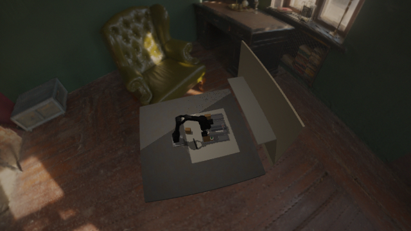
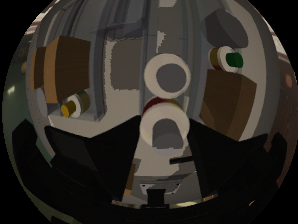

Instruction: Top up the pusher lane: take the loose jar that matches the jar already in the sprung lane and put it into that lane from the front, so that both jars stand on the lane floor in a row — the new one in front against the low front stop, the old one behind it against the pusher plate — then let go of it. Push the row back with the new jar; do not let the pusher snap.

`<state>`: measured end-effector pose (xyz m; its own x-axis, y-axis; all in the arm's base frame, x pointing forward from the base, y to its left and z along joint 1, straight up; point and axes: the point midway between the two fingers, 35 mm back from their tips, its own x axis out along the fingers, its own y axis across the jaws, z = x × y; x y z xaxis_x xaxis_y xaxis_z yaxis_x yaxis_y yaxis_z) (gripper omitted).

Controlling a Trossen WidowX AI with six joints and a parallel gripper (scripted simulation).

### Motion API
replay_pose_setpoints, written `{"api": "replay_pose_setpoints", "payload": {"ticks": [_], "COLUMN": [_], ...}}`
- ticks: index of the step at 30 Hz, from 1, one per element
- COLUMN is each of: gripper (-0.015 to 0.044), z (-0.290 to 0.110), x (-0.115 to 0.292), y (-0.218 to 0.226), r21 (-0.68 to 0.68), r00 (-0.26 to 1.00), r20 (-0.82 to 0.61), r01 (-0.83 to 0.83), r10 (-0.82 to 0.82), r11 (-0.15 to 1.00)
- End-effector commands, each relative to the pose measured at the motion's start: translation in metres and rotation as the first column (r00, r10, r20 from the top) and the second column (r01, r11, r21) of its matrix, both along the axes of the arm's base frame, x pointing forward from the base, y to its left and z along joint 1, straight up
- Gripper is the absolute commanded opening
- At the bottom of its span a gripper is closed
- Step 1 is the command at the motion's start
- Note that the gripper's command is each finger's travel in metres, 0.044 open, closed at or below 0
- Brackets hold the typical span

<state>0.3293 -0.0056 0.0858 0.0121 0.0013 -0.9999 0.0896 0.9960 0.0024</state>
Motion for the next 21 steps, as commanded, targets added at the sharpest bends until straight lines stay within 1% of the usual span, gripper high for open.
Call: {"api": "replay_pose_setpoints", "payload": {"ticks": [1, 21], "gripper": [0.0000, 0.0000], "z": [0.0021, 0.0028], "x": [0.0094, 0.0129], "y": [-0.0011, -0.0015], "r21": [-0.002, -0.002], "r00": [1.000, 1.000], "r20": [0.024, 0.024], "r01": [-0.005, -0.005], "r10": [0.005, 0.005], "r11": [1.000, 1.000]}}
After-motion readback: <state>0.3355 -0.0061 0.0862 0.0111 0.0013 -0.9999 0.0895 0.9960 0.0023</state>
